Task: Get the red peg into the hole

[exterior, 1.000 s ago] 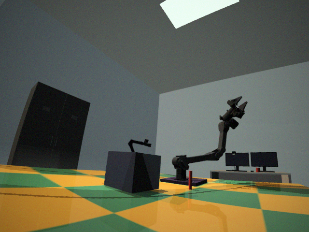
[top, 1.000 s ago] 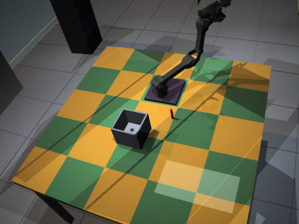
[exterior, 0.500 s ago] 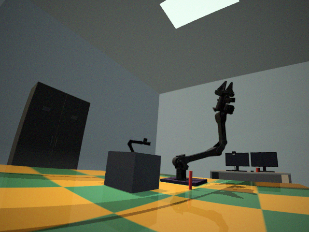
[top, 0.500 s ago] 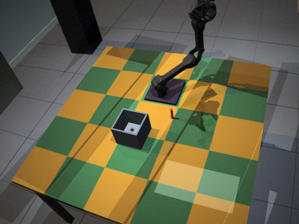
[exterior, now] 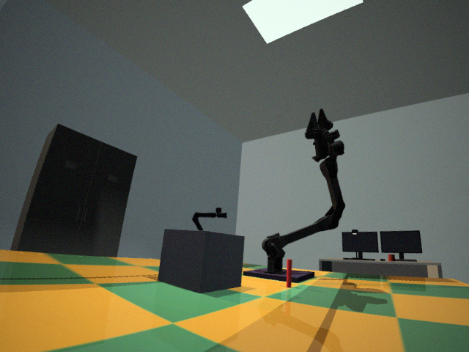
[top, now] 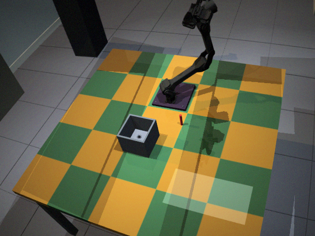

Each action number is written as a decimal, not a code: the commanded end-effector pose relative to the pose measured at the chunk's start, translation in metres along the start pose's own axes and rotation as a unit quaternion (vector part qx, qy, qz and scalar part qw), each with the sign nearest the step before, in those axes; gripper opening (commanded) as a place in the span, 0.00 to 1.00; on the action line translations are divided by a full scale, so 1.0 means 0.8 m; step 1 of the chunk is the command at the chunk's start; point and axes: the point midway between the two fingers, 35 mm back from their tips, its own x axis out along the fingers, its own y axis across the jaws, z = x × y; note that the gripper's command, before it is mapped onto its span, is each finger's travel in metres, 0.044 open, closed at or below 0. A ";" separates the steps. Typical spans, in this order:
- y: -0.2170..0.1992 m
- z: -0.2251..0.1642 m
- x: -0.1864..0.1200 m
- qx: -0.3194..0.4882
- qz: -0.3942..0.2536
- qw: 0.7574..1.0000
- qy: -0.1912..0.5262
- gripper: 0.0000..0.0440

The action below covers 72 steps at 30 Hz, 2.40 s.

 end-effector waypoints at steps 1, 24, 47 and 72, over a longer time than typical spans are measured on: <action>0.026 -0.029 0.014 0.028 0.027 0.999 0.038 1.00; 0.210 -0.188 0.015 0.277 0.205 0.903 0.257 1.00; 0.359 -0.222 -0.006 0.562 0.324 0.678 0.344 1.00; 0.493 -0.141 -0.046 0.706 0.430 0.316 0.465 1.00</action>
